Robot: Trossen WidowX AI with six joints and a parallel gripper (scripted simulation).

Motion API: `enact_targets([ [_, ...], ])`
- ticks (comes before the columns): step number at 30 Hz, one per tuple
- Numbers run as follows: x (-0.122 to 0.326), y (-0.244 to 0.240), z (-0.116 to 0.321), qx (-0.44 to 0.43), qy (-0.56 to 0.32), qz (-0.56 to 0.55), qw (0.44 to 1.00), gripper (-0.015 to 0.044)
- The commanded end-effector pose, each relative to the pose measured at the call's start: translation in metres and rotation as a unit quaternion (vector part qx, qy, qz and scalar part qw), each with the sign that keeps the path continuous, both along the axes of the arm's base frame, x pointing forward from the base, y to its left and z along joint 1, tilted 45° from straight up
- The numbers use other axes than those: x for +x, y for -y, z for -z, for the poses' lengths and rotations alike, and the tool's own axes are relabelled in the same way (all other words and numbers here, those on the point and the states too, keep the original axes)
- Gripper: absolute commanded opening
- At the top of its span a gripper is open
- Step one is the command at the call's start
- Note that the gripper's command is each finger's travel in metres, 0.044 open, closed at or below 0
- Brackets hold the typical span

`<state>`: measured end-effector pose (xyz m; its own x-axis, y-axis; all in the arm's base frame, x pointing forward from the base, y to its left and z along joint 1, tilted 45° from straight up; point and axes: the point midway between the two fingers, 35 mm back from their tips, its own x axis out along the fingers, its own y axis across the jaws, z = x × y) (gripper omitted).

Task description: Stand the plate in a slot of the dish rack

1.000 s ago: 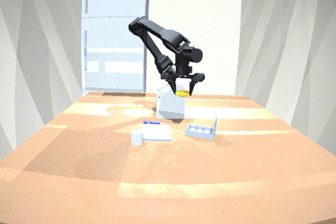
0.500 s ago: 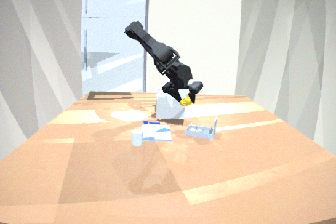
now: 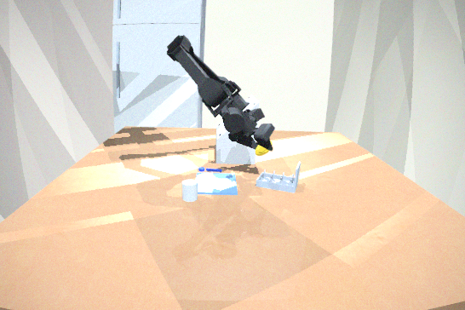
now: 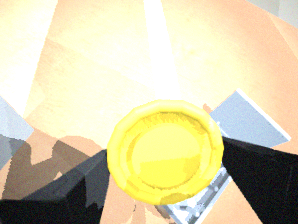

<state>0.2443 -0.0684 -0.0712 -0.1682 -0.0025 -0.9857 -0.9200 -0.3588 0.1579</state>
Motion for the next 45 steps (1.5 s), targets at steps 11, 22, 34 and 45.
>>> enact_targets([
  [11, 0.003, 0.016, 0.015, 0.112, 0.084, 0.114, 0.984, 0.0],
  [22, 0.006, 0.034, 0.017, 0.176, 0.161, 0.188, 0.953, 0.0],
  [34, 0.008, 0.056, 0.011, 0.241, 0.26, 0.24, 0.904, 0.0],
  [45, 0.008, 0.061, 0.009, 0.252, 0.281, 0.249, 0.892, 0.0],
])
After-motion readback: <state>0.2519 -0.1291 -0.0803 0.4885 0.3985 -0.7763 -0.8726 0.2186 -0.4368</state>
